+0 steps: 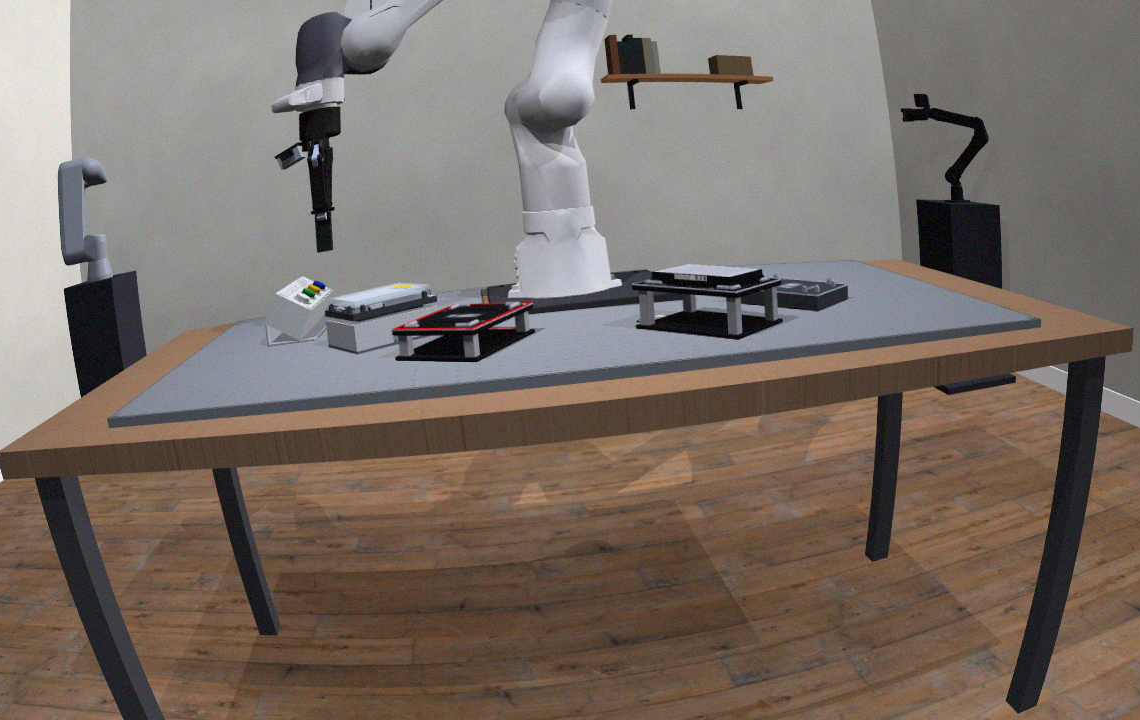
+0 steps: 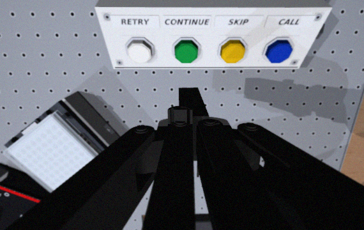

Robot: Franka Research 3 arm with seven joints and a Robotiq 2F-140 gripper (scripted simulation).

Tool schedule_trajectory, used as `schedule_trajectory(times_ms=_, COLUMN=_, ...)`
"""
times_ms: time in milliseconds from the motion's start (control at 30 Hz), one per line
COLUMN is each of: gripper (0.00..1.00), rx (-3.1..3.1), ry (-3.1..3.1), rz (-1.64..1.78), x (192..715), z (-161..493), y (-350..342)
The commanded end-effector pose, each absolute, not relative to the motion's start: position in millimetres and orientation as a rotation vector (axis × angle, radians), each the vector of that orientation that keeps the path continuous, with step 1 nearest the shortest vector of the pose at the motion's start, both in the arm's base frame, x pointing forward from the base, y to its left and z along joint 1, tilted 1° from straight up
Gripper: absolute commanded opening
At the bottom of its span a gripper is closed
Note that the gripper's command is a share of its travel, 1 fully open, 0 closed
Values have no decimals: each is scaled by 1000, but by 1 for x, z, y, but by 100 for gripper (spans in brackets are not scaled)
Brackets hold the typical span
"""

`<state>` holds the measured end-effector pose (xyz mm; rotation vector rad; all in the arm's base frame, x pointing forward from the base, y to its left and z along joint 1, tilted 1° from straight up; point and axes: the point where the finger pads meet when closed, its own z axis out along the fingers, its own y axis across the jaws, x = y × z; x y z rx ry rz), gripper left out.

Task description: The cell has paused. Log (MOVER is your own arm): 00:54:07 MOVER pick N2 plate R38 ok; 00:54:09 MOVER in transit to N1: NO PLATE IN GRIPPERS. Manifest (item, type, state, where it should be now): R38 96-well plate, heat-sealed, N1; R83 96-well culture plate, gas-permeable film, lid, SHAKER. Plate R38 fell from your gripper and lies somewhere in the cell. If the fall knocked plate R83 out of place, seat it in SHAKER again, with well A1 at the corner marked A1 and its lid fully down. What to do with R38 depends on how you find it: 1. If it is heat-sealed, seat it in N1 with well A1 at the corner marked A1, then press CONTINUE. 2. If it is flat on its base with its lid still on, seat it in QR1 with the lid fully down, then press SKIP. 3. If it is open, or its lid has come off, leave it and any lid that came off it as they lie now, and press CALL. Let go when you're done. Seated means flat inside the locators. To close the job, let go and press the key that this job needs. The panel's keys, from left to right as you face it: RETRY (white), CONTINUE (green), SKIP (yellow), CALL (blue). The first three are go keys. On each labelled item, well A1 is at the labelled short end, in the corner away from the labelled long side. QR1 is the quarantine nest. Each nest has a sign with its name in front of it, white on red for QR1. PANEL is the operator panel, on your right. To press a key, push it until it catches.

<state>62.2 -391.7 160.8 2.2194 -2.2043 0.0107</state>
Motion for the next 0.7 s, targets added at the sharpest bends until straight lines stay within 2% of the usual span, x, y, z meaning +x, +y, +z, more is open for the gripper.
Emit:
schedule_trajectory(times_ms=0, gripper=10, rx=2208, ry=-2214, rz=9, x=62, z=160, y=-392)
schedule_trajectory(times_ms=667, gripper=10, rx=2211, ry=-2187, rz=4, x=75, z=173, y=-401)
